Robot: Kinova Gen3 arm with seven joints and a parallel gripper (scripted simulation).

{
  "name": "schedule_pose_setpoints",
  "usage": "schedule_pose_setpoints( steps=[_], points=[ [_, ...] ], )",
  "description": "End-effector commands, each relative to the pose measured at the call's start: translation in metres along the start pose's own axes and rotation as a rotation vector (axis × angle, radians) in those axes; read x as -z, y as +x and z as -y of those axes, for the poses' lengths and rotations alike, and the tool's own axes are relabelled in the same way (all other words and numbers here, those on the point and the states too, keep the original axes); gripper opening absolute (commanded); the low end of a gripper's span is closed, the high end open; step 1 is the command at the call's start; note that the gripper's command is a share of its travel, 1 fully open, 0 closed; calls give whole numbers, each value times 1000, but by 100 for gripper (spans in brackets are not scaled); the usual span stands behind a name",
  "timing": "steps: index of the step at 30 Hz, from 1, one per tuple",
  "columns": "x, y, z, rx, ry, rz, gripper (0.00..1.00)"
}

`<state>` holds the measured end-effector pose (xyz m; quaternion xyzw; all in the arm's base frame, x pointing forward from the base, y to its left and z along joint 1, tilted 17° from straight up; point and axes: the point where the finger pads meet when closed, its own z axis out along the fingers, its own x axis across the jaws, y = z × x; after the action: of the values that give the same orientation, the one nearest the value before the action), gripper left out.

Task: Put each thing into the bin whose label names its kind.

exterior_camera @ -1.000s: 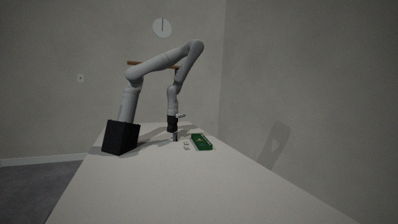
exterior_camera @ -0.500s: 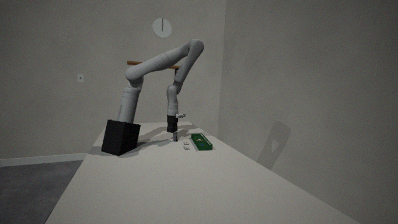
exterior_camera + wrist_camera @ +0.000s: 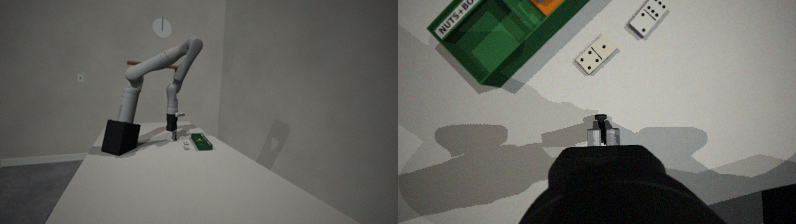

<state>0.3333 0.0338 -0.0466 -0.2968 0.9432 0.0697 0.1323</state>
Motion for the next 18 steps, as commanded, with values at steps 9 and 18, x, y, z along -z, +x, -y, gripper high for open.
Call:
schedule_pose_setpoints(
  steps=[9, 18],
  points=[
    [39, -3, 4, 3, 14, 7, 0],
    [52, -3, 4, 3, 14, 7, 0]
  ],
)
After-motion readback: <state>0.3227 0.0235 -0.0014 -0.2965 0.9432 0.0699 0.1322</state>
